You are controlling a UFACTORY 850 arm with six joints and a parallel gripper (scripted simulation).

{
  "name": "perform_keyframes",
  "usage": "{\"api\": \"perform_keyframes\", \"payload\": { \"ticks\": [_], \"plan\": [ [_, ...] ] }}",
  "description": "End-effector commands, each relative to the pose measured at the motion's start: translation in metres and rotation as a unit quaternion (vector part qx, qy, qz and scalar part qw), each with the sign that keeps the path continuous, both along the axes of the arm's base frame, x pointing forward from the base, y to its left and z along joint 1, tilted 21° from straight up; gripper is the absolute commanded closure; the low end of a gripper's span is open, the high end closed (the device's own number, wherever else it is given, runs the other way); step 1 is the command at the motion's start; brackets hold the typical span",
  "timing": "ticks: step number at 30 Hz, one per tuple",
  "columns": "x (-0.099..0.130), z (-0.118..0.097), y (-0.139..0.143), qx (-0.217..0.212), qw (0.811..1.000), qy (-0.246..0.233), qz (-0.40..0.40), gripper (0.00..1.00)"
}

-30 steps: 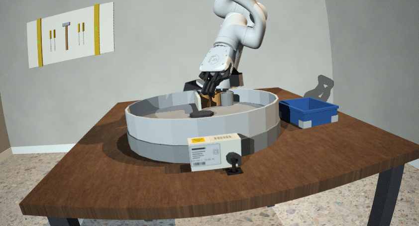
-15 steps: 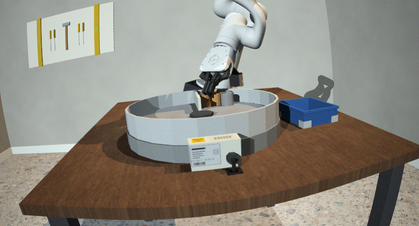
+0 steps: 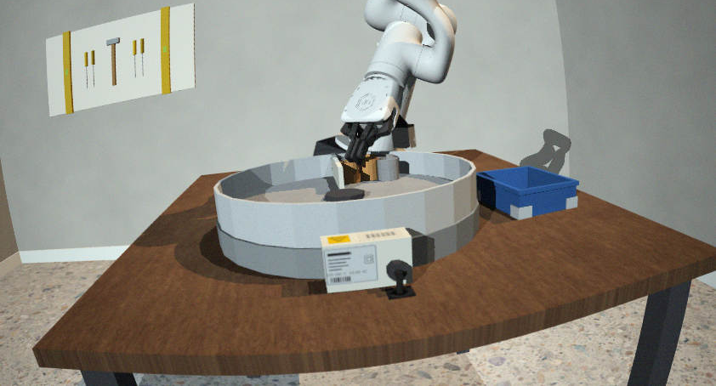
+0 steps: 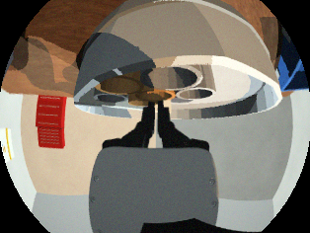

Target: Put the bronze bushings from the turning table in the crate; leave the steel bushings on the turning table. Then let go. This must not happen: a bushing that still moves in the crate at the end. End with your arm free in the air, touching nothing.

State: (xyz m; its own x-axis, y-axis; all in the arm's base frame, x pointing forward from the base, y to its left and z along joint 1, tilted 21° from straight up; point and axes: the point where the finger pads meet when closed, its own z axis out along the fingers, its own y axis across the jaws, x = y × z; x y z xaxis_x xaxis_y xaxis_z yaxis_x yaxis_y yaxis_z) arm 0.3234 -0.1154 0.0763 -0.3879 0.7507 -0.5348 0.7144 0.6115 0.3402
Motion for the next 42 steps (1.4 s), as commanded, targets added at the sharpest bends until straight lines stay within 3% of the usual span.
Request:
{"api": "perform_keyframes", "payload": {
  "ticks": [1,19,27,42],
  "plan": [
    [0.000,0.000,0.000,0.000,1.000,0.000,0.000,1.00],
    [0.000,0.000,0.000,0.000,1.000,0.000,0.000,1.00],
    [-0.002,0.011,-0.003,0.000,1.000,0.000,0.000,1.00],
    [-0.014,0.067,-0.021,0.000,1.000,0.000,0.000,1.00]
  ]
}}
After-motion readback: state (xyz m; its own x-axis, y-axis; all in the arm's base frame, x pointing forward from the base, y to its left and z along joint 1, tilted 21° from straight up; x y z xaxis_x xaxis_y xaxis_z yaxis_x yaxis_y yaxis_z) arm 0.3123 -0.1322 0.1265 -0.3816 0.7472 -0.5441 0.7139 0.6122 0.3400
